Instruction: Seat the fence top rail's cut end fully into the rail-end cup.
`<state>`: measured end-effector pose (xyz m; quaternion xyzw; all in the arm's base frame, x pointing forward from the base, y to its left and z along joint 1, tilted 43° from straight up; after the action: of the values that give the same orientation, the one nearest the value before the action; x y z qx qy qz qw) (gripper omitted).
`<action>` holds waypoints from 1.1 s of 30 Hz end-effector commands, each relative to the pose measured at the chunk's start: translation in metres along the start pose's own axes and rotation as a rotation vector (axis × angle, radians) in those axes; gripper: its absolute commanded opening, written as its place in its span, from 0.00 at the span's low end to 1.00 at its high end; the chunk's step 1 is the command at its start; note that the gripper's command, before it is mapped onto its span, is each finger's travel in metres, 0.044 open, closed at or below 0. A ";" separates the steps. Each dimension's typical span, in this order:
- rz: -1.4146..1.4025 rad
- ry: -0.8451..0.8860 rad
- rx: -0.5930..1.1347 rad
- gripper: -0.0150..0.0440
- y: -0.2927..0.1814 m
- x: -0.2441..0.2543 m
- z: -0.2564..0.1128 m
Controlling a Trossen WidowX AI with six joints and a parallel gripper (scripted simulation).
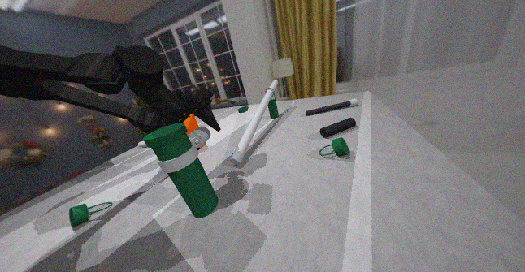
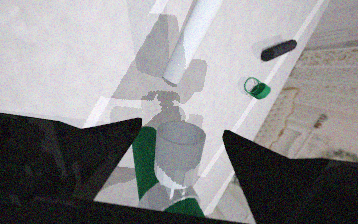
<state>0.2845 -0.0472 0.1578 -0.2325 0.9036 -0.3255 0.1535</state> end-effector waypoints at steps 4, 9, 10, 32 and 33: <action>-0.004 -0.001 -0.003 0.96 0.001 0.001 0.009; -0.004 -0.001 -0.003 0.73 0.001 0.001 0.009; -0.004 -0.001 -0.003 0.69 0.001 0.001 0.009; 0.080 0.003 0.045 0.25 0.003 -0.006 0.013; 0.091 0.003 0.051 0.25 0.003 -0.007 0.014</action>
<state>0.2932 -0.0496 0.1475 -0.1986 0.9047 -0.3380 0.1669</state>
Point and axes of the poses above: the point midway between the two fingers, 35 mm back from their tips, its own z axis out along the fingers, its own x axis across the jaws, y = z × x, the point moved 6 cm from there along -z, back along the fingers, and after that the axes turned 5 degrees about -z, right-handed, at the moved point
